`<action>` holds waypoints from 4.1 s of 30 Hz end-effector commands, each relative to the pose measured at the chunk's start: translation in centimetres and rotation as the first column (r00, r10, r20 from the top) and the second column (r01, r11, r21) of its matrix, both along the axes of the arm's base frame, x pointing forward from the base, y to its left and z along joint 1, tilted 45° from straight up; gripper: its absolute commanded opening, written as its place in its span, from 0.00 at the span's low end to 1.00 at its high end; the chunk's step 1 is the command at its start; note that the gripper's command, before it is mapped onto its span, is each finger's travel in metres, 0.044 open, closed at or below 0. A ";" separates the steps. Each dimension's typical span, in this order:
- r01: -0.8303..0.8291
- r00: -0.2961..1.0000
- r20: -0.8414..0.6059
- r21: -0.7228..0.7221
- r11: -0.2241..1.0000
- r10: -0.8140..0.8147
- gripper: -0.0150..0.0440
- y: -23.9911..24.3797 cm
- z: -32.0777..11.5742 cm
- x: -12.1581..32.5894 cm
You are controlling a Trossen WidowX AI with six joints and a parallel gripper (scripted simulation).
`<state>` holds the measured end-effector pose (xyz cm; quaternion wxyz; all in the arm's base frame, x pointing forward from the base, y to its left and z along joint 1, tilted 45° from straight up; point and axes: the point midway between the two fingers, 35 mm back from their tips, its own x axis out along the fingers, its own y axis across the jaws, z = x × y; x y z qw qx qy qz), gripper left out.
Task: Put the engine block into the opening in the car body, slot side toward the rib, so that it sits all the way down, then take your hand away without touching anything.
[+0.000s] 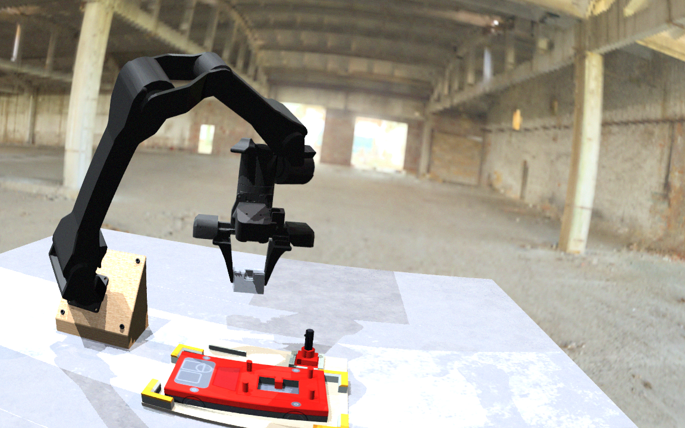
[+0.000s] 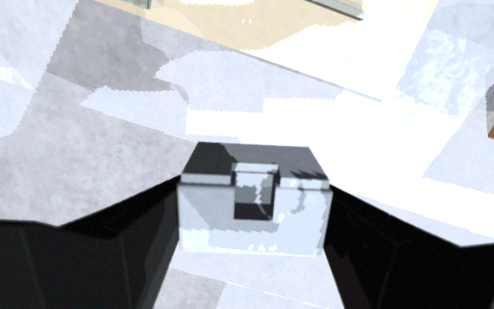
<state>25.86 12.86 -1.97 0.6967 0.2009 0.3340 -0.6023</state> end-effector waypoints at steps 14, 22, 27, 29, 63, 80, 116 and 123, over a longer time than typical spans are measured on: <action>0.006 1.000 0.007 0.008 1.000 -0.006 0.25 2.7 3.8 -0.7; 0.006 1.000 0.007 0.008 1.000 -0.006 0.25 1.4 2.4 -0.6; 0.010 1.000 0.001 0.038 0.999 -0.010 0.25 1.6 2.6 -0.5; 0.012 1.000 -0.002 0.049 0.999 -0.012 0.25 1.6 2.7 -0.5; 0.133 0.987 -0.156 0.655 0.744 -0.039 0.25 -0.7 3.5 0.1; 0.158 0.983 -0.182 0.736 0.658 -0.033 0.25 -3.4 1.4 0.5; 0.158 0.983 -0.181 0.735 0.660 -0.034 0.25 -7.4 -2.5 0.7; 0.158 0.983 -0.182 0.734 0.660 -0.034 0.25 -8.1 -3.3 0.8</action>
